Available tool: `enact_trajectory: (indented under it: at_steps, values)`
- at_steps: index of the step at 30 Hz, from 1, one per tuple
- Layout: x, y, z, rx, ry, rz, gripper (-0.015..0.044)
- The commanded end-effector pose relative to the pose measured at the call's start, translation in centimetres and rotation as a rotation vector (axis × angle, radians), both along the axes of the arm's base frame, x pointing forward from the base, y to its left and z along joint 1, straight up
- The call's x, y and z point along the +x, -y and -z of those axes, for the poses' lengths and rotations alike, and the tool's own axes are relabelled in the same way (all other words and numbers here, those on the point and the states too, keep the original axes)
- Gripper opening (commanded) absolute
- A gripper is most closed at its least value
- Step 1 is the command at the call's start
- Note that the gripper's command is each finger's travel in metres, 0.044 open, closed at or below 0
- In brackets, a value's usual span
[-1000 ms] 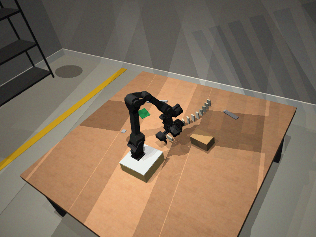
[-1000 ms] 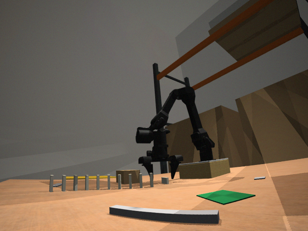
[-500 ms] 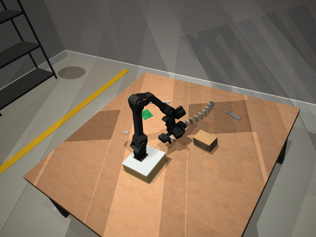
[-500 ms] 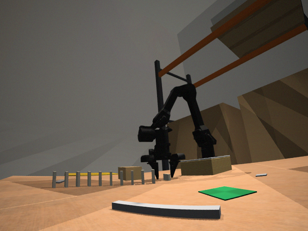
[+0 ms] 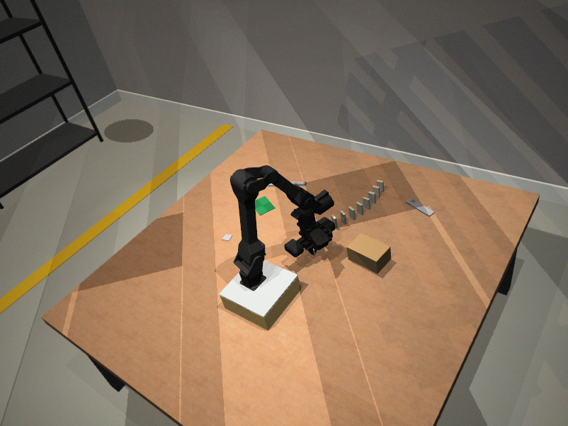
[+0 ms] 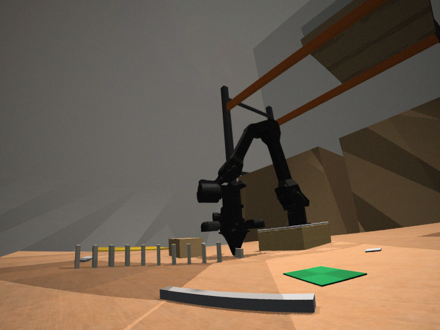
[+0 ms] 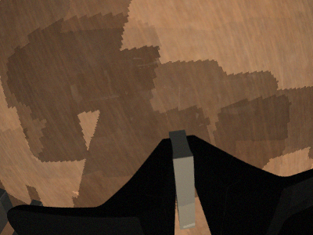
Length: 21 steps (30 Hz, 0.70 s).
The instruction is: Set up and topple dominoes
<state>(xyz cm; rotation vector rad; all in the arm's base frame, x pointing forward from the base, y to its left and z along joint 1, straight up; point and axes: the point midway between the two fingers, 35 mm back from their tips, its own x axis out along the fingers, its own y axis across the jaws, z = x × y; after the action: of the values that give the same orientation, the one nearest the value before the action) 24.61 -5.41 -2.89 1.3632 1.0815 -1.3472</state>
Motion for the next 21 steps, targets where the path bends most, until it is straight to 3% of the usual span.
enact_trajectory:
  at_steps: [1,5,16,21]
  values:
    - [0.0,0.0,0.0,0.003,0.001,0.004,0.0022]
    - [0.0,0.0,-1.6,0.003,0.001,0.004,0.0022]
    - [0.1,0.3,-14.8,0.003,0.002,0.004,0.0022]
    - [0.1,0.3,-15.6,0.003,0.002,0.004,0.0022]
